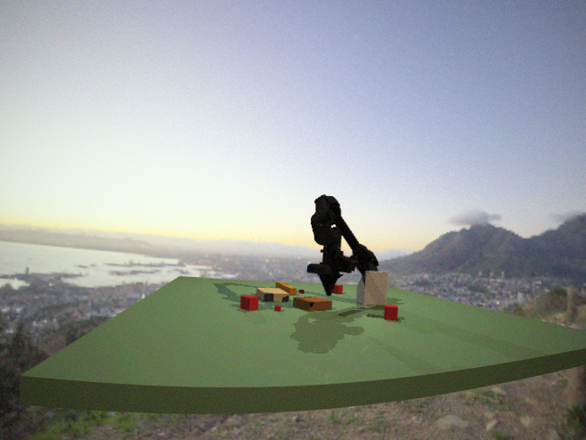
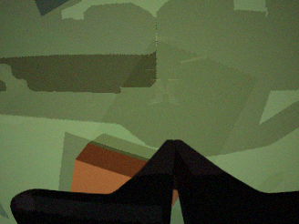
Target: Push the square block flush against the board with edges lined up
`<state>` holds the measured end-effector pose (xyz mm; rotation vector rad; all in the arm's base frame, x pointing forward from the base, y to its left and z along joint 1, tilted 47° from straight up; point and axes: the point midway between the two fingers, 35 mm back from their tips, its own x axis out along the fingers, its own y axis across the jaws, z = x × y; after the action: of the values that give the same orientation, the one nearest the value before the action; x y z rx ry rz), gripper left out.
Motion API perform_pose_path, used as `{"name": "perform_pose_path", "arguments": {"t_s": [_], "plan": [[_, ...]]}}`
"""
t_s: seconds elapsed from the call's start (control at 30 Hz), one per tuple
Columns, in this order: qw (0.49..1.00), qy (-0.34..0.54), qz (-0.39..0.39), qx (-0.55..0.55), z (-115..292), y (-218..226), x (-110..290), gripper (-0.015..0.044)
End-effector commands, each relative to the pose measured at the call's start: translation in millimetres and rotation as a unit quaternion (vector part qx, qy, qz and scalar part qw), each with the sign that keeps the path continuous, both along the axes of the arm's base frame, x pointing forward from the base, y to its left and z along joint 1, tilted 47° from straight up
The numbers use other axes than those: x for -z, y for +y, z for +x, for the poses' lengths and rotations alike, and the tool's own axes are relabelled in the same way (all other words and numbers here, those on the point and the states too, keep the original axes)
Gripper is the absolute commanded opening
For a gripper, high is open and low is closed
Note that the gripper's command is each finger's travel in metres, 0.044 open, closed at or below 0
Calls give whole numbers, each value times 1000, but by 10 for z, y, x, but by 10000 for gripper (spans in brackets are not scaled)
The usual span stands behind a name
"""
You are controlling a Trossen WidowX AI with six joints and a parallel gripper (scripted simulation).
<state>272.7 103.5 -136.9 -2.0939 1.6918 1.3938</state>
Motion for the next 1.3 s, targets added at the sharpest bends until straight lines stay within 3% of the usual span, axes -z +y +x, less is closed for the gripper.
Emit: {"name": "perform_pose_path", "arguments": {"t_s": [0.0, 0.6, 1.27], "plan": [[999, -24, -1, 28, -31, -11, -44, 0], [939, -244, -16, 241, -230, -202, -297, 0], [767, -459, -31, 448, -492, -436, -542, 0]]}}
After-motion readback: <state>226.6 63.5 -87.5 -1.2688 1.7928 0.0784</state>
